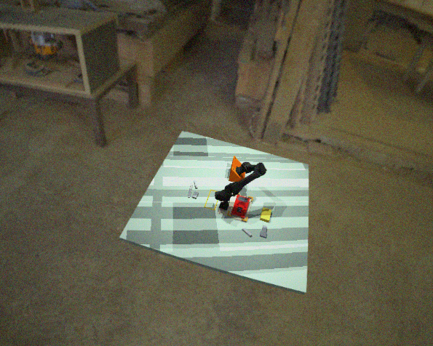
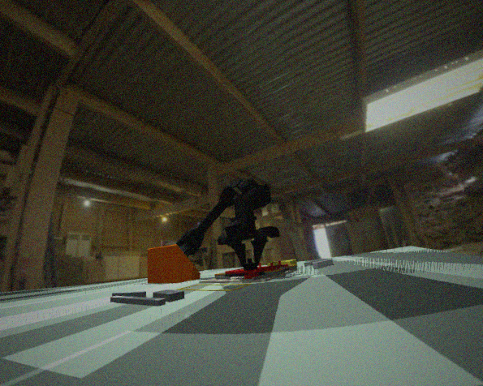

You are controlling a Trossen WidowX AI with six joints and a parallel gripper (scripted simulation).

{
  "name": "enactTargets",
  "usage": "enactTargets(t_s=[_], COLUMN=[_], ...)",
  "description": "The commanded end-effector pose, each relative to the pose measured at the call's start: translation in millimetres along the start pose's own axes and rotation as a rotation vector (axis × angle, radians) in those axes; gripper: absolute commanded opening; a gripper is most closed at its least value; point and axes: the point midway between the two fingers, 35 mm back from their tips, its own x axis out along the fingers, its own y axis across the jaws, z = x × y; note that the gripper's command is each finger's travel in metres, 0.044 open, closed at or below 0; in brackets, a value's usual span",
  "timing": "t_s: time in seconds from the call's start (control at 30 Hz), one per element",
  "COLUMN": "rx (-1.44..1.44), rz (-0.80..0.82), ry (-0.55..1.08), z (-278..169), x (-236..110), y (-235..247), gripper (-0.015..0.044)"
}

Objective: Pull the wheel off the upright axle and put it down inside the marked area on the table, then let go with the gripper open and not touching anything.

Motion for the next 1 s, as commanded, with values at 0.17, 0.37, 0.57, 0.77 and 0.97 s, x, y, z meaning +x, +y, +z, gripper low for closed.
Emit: enactTargets(t_s=[0.17,0.37,0.57,0.77,0.97], rx=[-0.003,-0.002,-0.002,-0.002,-0.001], rz=[0.000,0.001,0.001,0.001,0.002], ry=[-0.001,0.000,0.000,0.000,0.000], z=[0.0,0.0,0.1,0.2,0.2], x=[-3.3,-5.3,-7.3,-9.2,-11.2], y=[0.1,0.2,0.3,0.3,0.4], gripper=[0.0000,0.0000,0.0000,0.0000,0.0000])
